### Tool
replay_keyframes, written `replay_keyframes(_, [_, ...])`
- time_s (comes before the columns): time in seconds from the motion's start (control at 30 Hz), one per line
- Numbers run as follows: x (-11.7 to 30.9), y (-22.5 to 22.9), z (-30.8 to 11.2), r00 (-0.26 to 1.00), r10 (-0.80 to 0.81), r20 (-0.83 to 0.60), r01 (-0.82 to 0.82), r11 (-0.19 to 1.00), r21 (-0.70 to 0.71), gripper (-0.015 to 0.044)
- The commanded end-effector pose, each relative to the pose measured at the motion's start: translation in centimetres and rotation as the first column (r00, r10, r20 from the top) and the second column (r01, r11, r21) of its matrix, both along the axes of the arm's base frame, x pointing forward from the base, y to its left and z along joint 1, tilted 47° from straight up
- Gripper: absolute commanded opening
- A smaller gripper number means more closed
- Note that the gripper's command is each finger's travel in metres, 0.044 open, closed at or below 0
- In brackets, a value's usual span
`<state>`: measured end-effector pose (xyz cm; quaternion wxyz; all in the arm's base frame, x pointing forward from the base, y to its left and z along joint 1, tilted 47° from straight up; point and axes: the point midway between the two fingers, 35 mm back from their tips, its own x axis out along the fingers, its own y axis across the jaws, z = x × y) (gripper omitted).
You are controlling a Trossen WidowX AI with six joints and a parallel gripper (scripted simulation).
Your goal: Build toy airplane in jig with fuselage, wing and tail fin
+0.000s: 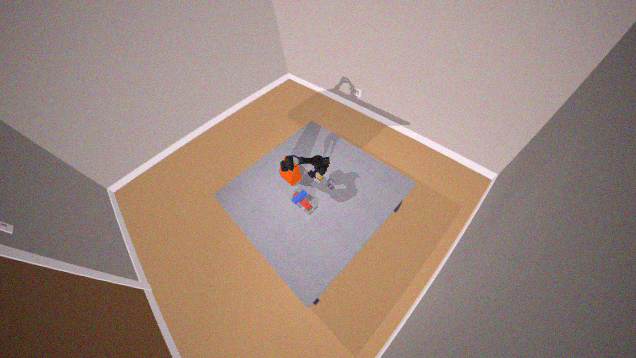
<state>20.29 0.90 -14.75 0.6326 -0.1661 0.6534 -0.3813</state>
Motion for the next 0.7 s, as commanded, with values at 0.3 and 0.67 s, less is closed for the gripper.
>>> replay_keyframes(0.3, [-0.7, -1.8, -1.5, 1.0, 0.003, -0.012, -0.003, 1.0, -0.008, 0.044])
replay_keyframes(0.67, [-1.0, -2.8, -2.4, 1.0, 0.002, -0.013, -0.003, 1.0, -0.01, 0.0414])
